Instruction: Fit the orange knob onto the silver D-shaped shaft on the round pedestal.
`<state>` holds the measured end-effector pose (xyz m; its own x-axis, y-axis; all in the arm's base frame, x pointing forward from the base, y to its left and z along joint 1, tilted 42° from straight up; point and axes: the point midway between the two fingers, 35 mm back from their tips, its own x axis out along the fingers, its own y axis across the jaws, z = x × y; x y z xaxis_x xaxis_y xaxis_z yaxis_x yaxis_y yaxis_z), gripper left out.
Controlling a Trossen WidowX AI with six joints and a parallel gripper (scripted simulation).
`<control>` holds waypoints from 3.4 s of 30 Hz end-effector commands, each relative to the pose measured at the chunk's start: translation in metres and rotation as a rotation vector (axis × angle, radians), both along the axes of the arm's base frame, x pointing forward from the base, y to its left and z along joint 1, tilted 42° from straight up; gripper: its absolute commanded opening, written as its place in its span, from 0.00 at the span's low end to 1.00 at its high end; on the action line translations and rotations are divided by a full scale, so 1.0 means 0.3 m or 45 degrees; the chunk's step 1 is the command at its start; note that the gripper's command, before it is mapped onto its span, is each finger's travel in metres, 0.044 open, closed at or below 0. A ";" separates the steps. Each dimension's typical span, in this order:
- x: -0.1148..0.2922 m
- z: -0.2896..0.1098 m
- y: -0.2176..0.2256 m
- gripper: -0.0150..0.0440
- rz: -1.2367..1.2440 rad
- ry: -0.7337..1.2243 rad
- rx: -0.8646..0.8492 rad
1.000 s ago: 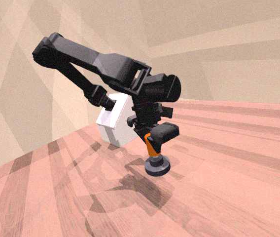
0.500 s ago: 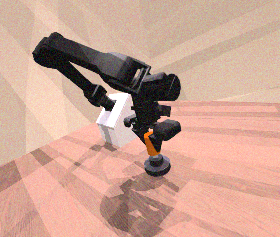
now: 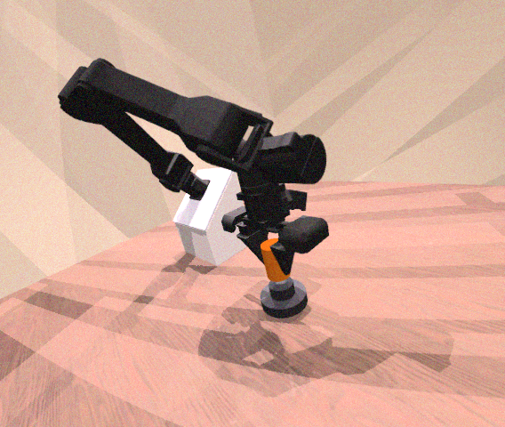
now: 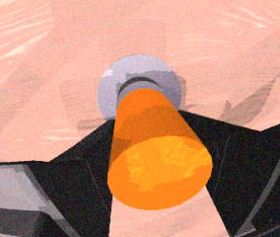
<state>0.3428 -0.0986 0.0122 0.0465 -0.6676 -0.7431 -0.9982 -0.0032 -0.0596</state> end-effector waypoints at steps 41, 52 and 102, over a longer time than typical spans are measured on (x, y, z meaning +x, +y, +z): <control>0.009 0.015 0.004 0.25 0.323 0.288 -0.021; -0.005 -0.006 0.003 0.25 0.404 0.361 -0.026; -0.001 0.006 0.008 0.25 0.602 0.539 -0.038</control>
<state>0.3433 -0.0986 0.0134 0.0402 -0.6670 -0.7440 -0.8224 -0.4450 0.3545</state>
